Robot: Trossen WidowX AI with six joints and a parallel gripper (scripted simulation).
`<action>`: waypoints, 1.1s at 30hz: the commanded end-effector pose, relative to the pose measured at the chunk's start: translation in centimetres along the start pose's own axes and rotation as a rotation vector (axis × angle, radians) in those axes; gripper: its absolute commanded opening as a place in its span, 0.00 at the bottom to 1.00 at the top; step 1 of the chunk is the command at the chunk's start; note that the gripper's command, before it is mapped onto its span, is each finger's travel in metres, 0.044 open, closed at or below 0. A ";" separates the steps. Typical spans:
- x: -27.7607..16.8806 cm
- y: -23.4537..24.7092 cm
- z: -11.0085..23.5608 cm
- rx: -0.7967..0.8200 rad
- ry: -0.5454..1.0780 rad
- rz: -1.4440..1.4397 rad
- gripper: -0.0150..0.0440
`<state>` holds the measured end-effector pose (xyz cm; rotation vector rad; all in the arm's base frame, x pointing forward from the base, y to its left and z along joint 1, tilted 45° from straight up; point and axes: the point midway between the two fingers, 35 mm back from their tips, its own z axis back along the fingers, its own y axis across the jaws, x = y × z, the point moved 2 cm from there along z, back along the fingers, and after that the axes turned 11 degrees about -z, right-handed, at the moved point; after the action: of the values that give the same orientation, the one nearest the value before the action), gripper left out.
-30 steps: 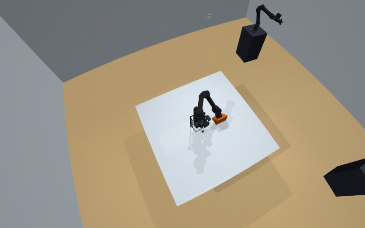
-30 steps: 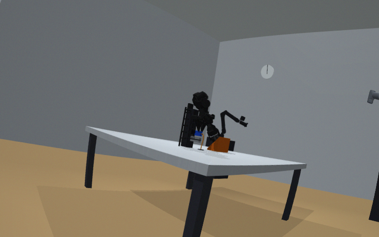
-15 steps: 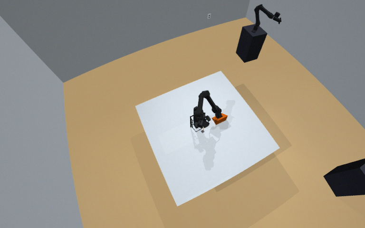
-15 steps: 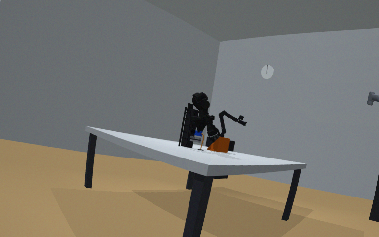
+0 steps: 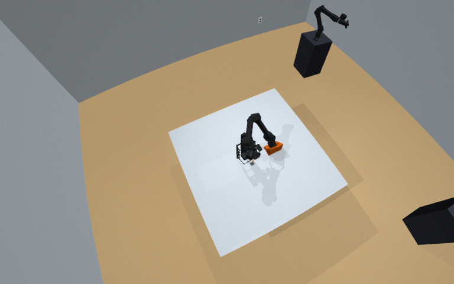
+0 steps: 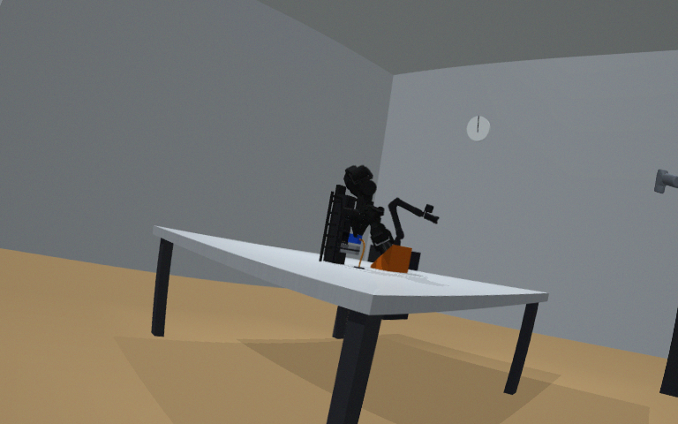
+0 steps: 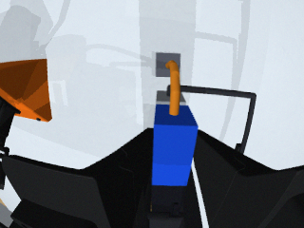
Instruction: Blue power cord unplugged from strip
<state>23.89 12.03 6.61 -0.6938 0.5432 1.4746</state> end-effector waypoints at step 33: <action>3.8 0.8 0.2 -0.004 -0.026 0.003 0.74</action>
<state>23.15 14.84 3.80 -0.6736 0.5280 1.4809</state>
